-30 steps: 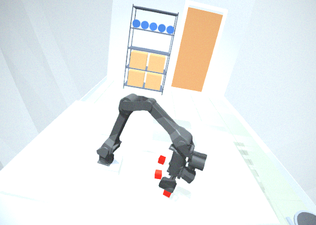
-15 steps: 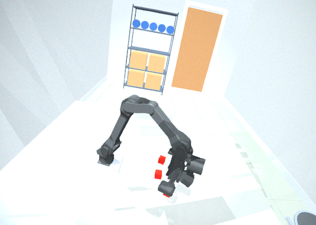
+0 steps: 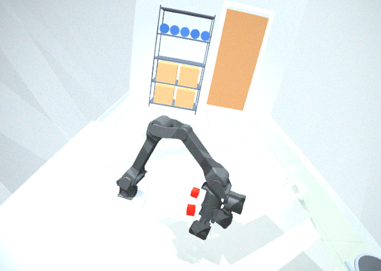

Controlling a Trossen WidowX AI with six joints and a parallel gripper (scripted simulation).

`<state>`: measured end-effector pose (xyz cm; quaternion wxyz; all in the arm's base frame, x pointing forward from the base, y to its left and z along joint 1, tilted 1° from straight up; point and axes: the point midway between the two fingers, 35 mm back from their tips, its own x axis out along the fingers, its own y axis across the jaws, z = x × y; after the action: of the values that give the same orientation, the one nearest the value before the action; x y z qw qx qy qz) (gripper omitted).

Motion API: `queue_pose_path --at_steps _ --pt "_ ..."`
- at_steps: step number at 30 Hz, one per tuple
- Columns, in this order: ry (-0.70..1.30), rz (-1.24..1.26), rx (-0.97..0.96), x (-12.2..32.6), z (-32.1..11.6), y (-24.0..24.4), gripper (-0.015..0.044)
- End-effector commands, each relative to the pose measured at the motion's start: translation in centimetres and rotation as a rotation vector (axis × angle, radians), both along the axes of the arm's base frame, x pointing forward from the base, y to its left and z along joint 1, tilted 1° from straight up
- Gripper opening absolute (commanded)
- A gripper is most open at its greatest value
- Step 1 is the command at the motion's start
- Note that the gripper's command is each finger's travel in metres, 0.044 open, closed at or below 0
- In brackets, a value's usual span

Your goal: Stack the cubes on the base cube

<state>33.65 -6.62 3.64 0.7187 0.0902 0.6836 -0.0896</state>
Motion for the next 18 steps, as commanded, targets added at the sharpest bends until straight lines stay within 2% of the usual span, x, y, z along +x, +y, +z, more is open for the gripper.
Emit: queue_pose_path --at_steps 1,18 --pt "-0.002 -0.004 0.005 0.0 -0.1 0.1 0.0105" --pt "-0.003 -0.004 0.005 0.3 4.4 -0.1 0.0105"
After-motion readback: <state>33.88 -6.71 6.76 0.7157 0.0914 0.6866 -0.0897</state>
